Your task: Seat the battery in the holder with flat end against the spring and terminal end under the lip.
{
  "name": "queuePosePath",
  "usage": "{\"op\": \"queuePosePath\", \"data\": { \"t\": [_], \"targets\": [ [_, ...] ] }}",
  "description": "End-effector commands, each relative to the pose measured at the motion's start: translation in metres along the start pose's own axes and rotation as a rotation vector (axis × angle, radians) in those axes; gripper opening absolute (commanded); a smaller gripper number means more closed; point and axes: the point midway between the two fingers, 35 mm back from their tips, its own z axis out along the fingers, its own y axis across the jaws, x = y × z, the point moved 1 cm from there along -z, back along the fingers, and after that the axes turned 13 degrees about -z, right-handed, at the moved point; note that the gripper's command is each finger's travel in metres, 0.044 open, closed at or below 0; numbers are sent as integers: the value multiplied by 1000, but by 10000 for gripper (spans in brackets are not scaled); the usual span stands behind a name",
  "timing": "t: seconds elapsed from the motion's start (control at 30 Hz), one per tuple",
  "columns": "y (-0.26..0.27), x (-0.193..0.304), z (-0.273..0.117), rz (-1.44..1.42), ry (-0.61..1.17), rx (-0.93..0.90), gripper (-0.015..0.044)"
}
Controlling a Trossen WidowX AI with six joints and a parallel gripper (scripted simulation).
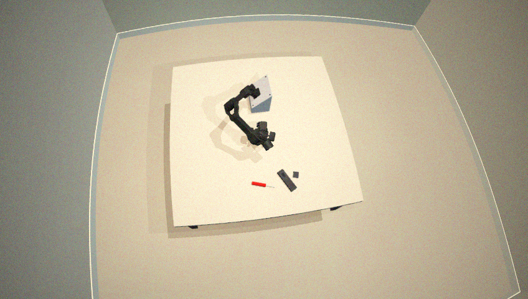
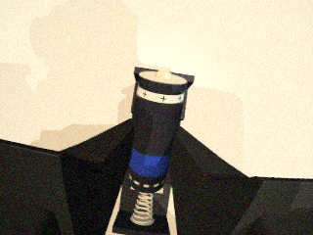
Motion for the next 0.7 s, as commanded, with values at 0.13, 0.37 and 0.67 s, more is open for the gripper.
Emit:
{"op": "queuePosePath", "data": {
  "t": [0.13,0.37,0.67],
  "targets": [
    [-1,1,1,-4,-24,3,72],
    [0,6,0,-4,-24,2,72],
    [1,12,-3,-4,-25,-1,72]
  ]
}}
